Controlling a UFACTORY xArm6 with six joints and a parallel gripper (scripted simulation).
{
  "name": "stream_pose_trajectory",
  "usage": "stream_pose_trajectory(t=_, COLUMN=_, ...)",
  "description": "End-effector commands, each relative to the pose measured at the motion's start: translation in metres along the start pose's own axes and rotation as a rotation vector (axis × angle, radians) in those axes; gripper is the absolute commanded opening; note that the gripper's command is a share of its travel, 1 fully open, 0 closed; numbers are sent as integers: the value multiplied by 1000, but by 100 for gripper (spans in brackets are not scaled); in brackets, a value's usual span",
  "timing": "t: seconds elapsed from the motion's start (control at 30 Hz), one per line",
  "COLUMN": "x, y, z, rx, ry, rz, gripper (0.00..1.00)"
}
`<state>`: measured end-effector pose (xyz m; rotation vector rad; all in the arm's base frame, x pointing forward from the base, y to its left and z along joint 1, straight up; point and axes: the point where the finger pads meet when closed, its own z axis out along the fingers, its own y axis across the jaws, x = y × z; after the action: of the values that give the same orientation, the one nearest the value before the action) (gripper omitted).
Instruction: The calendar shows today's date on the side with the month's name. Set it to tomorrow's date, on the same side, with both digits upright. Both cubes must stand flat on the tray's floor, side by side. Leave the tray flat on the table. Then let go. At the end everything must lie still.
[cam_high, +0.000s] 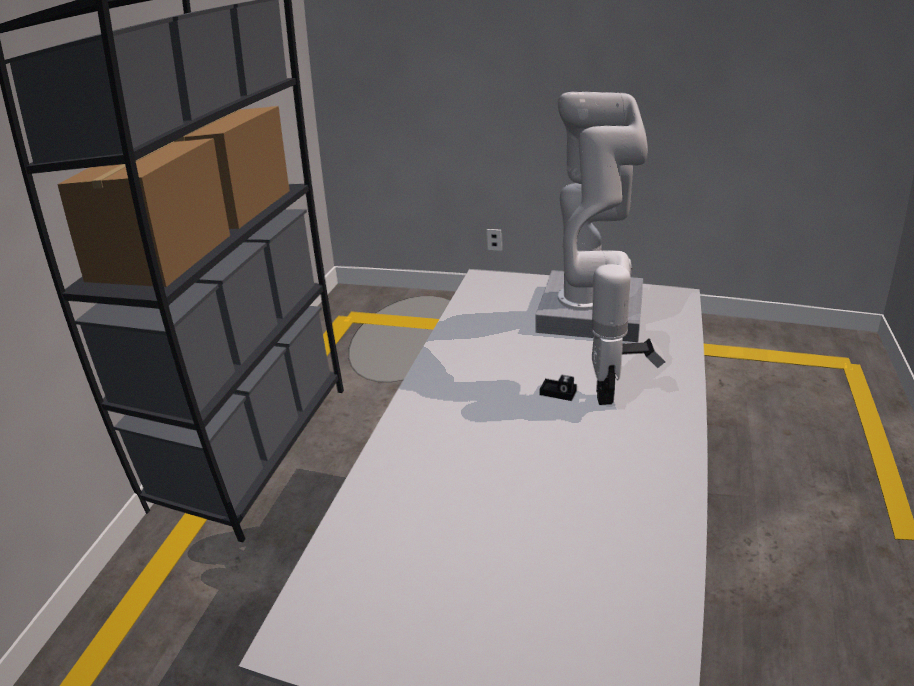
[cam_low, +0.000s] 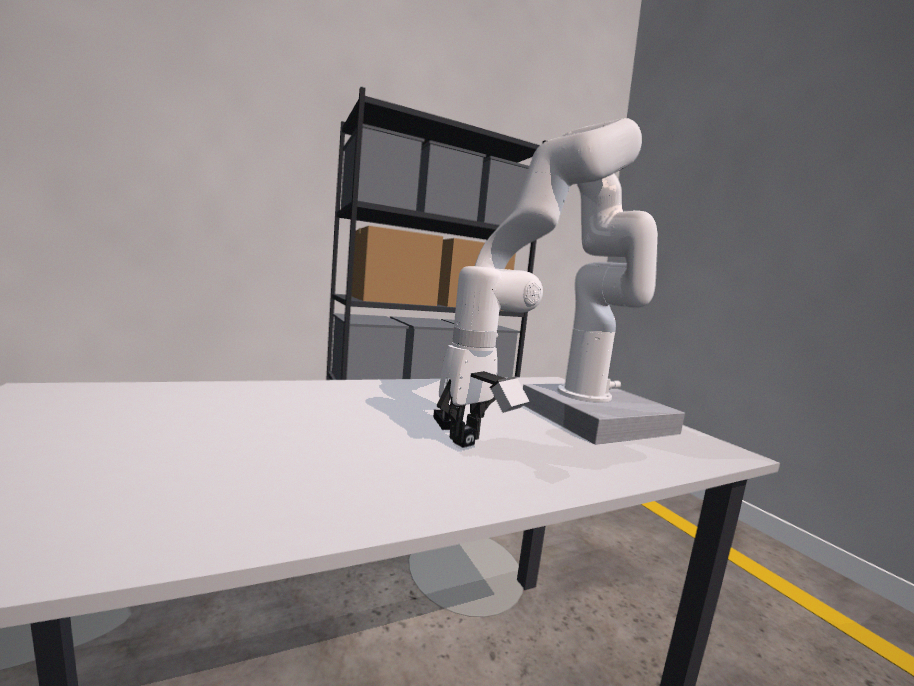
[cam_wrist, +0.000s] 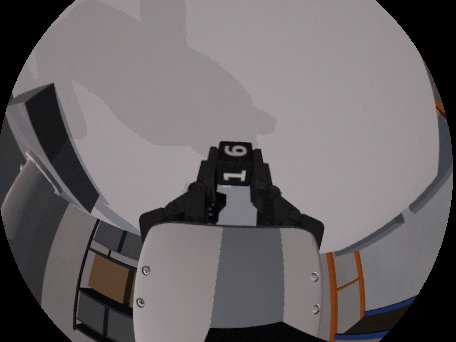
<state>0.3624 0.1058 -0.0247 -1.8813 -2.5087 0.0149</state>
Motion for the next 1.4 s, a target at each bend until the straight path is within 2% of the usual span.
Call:
stream_pose_trajectory(t=0.0, x=0, y=1, z=-1, rx=-4, ry=0, rz=0, gripper=27)
stream_pose_trajectory(t=0.2, x=0, y=1, z=-1, rx=-4, ry=0, rz=0, gripper=27)
stream_pose_trajectory(t=0.23, x=0, y=1, z=-1, rx=-4, ry=0, rz=0, gripper=31)
stream_pose_trajectory(t=0.3, x=0, y=1, z=-1, rx=-4, ry=0, rz=0, gripper=31)
stream_pose_trajectory(t=0.33, x=0, y=1, z=-1, rx=-4, ry=0, rz=0, gripper=35)
stream_pose_trajectory(t=0.4, x=0, y=1, z=-1, rx=-4, ry=0, rz=0, gripper=35)
stream_pose_trajectory(t=0.43, x=0, y=1, z=-1, rx=-4, ry=0, rz=0, gripper=39)
stream_pose_trajectory(t=0.5, x=0, y=1, z=-1, rx=-4, ry=0, rz=0, gripper=39)
stream_pose_trajectory(t=0.53, x=0, y=1, z=-1, rx=-4, ry=0, rz=0, gripper=43)
stream_pose_trajectory(t=0.67, x=0, y=1, z=-1, rx=-4, ry=0, rz=0, gripper=43)
stream_pose_trajectory(t=0.7, x=0, y=1, z=-1, rx=-4, ry=0, rz=0, gripper=47)
stream_pose_trajectory(t=1.23, x=0, y=1, z=-6, rx=-4, ry=0, rz=0, gripper=47)
stream_pose_trajectory(t=1.37, x=0, y=1, z=-19, rx=-4, ry=0, rz=0, gripper=47)
